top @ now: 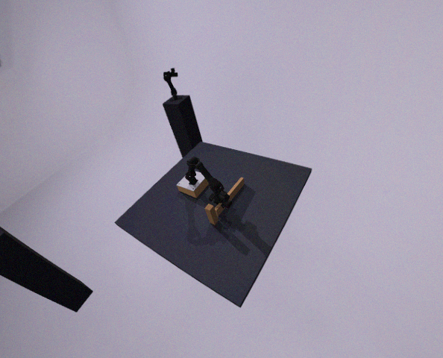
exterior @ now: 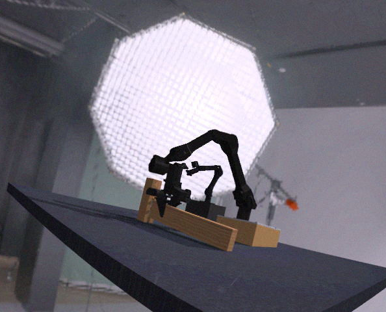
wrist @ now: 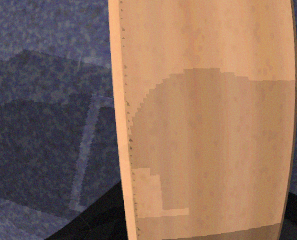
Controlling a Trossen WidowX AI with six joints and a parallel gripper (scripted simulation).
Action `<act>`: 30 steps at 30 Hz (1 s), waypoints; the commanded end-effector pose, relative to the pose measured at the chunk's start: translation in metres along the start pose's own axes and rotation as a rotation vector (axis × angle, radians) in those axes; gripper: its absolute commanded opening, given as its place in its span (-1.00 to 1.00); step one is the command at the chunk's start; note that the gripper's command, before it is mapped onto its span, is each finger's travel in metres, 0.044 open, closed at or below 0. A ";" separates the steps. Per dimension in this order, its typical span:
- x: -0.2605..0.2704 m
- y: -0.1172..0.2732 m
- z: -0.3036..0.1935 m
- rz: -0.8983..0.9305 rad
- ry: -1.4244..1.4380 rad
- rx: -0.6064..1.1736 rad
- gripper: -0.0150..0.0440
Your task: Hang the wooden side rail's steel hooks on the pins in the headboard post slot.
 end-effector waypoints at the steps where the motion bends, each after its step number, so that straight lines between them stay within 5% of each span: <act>1: 0.000 0.002 -0.002 -0.005 -0.002 0.007 -0.49; 30: 0.000 0.004 -0.005 -0.005 -0.002 0.007 -0.49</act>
Point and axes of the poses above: the point midway between the two fingers, 35 mm back from their tips, its own y axis back along the fingers, its own x axis across the jaws, z = x × y, the point moved 4 cm from there along y, back along the fingers, and after that the axes turned 6 degrees about y, right-handed, at the moved point
